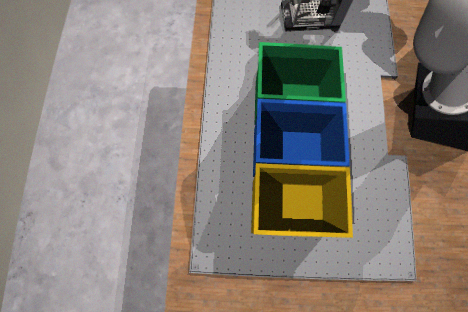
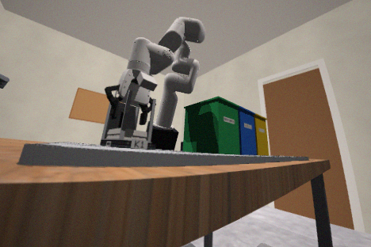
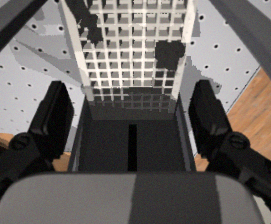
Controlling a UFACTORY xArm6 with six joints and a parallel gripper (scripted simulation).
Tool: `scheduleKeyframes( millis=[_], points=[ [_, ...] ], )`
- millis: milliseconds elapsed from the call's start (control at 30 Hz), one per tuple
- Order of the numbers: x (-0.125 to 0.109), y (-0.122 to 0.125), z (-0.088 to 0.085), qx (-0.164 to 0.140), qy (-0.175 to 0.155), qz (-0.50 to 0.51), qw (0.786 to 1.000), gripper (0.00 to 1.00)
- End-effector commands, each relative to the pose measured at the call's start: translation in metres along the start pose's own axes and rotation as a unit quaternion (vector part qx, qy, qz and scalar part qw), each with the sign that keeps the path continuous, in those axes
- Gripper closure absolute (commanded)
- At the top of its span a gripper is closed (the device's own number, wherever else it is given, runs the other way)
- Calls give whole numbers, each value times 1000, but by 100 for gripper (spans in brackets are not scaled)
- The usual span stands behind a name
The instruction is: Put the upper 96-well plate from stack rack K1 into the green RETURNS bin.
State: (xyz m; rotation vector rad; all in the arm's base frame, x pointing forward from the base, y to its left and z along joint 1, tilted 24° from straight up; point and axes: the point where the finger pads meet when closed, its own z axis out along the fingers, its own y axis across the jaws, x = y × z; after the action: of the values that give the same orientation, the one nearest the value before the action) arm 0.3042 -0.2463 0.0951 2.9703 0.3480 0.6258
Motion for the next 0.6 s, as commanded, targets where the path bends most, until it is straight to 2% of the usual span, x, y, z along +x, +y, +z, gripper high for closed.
scheduleKeyframes(
  millis=[0, 567],
  points=[
    [1, 1, 9, -1, 2, 0, 1000, 0],
    [1, 1, 13, -1, 2, 0, 1000, 0]
  ],
)
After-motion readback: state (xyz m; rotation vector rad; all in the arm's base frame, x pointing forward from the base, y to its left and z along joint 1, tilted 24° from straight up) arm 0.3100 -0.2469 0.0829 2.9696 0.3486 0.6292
